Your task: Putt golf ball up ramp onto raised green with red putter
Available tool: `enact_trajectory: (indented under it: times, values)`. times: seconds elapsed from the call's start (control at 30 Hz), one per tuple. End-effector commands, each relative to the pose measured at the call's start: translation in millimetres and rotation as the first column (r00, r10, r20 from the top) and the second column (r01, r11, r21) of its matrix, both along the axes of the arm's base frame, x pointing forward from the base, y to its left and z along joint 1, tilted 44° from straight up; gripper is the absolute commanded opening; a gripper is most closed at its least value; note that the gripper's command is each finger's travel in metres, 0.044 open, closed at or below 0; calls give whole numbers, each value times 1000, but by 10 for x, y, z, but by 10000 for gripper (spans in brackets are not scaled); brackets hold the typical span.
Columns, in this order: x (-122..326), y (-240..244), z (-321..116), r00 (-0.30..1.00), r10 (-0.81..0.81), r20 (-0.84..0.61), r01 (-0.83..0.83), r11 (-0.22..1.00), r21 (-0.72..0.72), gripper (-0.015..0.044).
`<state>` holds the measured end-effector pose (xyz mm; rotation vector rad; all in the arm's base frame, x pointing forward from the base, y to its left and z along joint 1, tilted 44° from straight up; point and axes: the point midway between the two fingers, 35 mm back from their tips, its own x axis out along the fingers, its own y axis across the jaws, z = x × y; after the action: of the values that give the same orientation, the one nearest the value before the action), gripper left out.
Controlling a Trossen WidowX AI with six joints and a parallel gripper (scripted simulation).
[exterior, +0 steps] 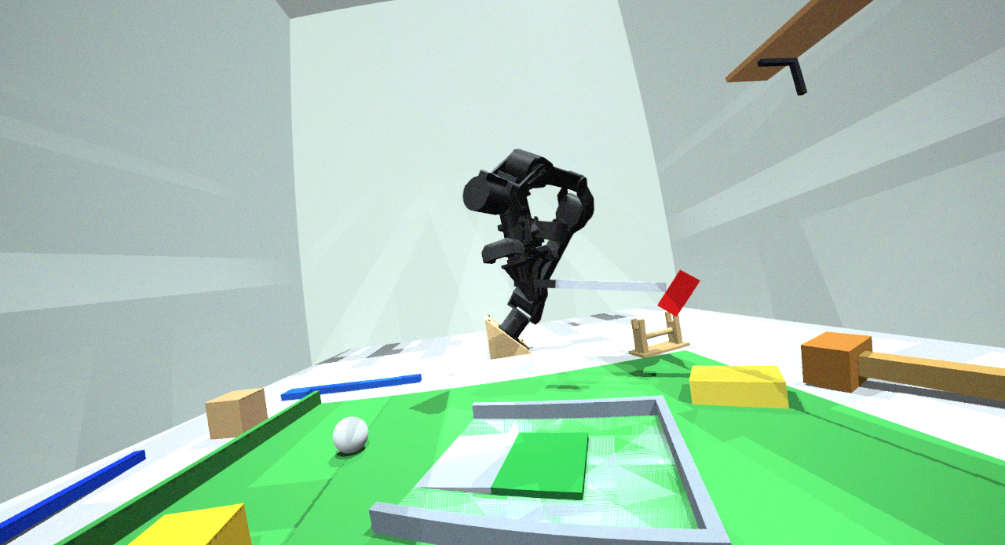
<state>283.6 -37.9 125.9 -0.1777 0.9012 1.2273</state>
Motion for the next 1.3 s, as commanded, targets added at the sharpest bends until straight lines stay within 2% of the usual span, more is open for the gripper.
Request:
enact_trajectory:
  times: [0.0,0.33,0.7,1.17,1.27]
  values:
    - [65,-270,-178,986,-115,-120,113,993,-23,0]
    - [74,-783,-577,878,-328,-349,313,944,-101,0]
    - [-46,-1305,-1057,650,-523,-551,487,844,-226,0]
    - [-380,-1861,-1710,256,-669,-698,605,674,-424,0]
    - [-400,-1884,-1742,235,-673,-702,608,665,-434,0]
